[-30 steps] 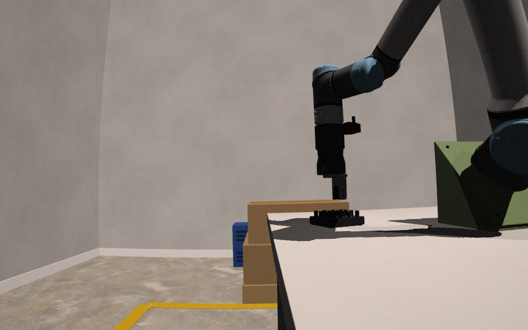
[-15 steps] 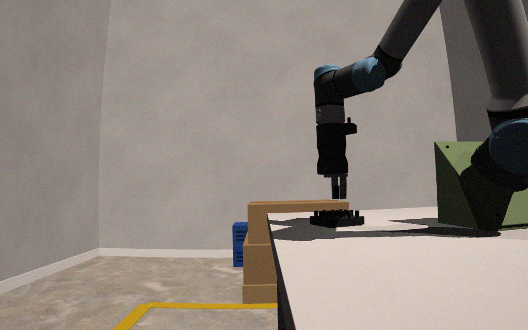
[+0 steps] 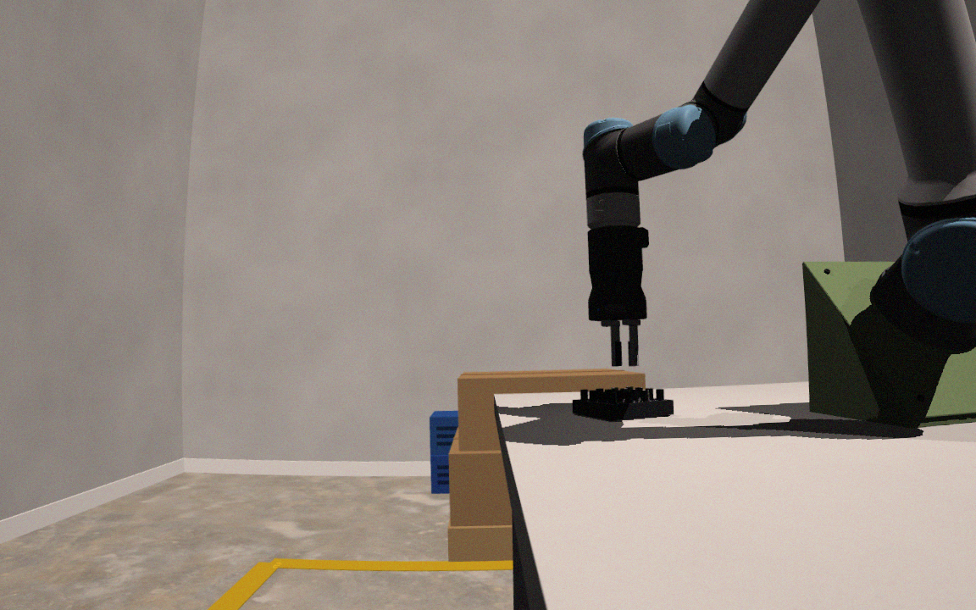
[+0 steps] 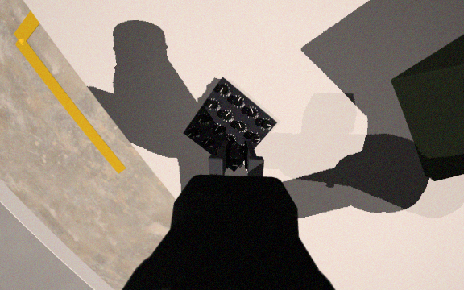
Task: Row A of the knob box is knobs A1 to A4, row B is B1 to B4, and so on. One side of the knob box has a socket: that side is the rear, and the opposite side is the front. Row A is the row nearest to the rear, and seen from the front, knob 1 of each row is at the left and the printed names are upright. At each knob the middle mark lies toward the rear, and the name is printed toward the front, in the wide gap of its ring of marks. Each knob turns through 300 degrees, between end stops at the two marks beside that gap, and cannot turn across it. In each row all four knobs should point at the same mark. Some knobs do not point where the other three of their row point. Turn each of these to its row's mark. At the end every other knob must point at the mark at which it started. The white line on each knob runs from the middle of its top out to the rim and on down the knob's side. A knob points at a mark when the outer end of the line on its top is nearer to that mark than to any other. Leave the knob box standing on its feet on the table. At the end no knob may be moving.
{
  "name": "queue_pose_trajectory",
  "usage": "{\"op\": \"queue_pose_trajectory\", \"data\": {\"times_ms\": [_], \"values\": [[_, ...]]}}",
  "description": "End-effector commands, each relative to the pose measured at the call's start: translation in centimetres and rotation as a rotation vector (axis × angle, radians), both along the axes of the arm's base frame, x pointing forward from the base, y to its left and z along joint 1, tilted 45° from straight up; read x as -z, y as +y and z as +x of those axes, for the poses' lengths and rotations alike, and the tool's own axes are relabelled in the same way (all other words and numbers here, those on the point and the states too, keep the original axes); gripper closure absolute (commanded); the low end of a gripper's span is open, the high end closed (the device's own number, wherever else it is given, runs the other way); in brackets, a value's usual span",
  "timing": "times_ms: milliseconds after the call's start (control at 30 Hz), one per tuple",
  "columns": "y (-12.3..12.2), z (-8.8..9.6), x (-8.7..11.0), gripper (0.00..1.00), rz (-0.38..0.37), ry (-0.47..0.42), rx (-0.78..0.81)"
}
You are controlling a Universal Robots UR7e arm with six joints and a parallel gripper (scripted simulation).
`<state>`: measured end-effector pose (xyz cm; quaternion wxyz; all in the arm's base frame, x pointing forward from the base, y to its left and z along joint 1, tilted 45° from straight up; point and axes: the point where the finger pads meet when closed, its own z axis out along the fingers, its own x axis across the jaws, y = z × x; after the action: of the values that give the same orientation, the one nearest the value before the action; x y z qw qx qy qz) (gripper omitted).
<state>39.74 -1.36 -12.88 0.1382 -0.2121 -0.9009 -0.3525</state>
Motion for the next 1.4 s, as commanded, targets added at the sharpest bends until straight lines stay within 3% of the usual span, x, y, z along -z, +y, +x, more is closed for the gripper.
{"op": "queue_pose_trajectory", "data": {"times_ms": [0, 67, 1367], "values": [[-0.28, -0.02, 0.10, 0.54, 0.022, -0.109, -0.110], [-0.28, -0.02, 0.10, 0.54, 0.022, -0.109, -0.110], [-0.83, 0.84, -0.04, 0.54, 0.109, -0.722, -0.737]]}}
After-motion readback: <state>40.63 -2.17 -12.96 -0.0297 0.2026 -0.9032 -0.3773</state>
